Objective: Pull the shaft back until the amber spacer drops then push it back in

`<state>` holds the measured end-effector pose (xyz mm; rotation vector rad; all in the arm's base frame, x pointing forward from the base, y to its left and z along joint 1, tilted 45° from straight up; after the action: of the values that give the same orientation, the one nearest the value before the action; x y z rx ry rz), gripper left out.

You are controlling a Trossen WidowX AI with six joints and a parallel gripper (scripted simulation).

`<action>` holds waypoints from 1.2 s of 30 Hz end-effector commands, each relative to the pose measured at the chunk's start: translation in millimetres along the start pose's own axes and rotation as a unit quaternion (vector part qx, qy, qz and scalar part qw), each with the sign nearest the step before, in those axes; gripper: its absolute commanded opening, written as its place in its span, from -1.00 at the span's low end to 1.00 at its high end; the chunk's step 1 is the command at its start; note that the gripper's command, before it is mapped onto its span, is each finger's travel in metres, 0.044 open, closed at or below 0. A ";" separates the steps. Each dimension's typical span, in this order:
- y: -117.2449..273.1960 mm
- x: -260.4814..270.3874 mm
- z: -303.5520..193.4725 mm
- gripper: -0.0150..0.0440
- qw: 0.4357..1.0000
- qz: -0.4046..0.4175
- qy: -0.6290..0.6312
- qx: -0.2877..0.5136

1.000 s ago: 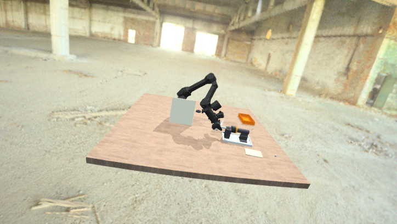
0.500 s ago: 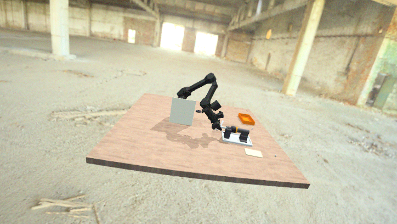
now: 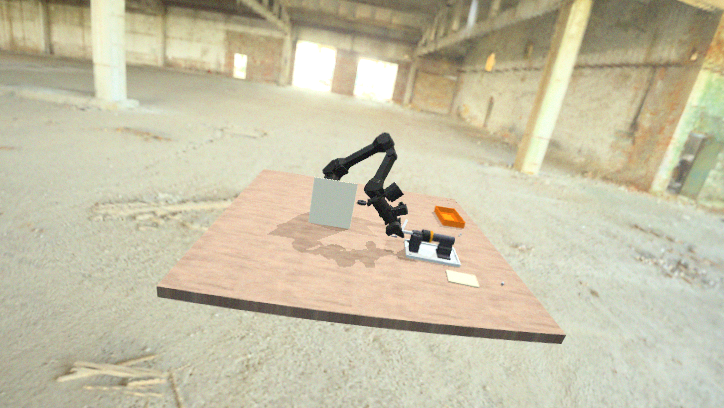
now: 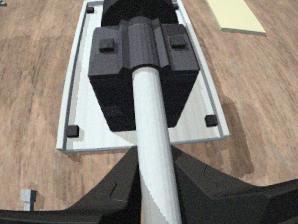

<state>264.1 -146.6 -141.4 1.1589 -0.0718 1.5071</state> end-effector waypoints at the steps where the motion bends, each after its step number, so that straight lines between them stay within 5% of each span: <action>1: 0.5 0.4 -0.4 -0.49 1.000 0.002 0.002 0.000; 36: 2.9 0.5 -2.8 -0.49 1.000 0.002 0.002 0.000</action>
<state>260.7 -145.8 -141.2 1.1591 -0.0716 1.5068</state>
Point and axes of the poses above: the point midway between the two fingers, 35 mm back from their tips, its own y axis back along the fingers, its own x axis across the jaws, z = x × y, the point moved 6 cm from there along y, back along the fingers, and after that the axes turned 3 degrees about y, right-handed, at the moved point
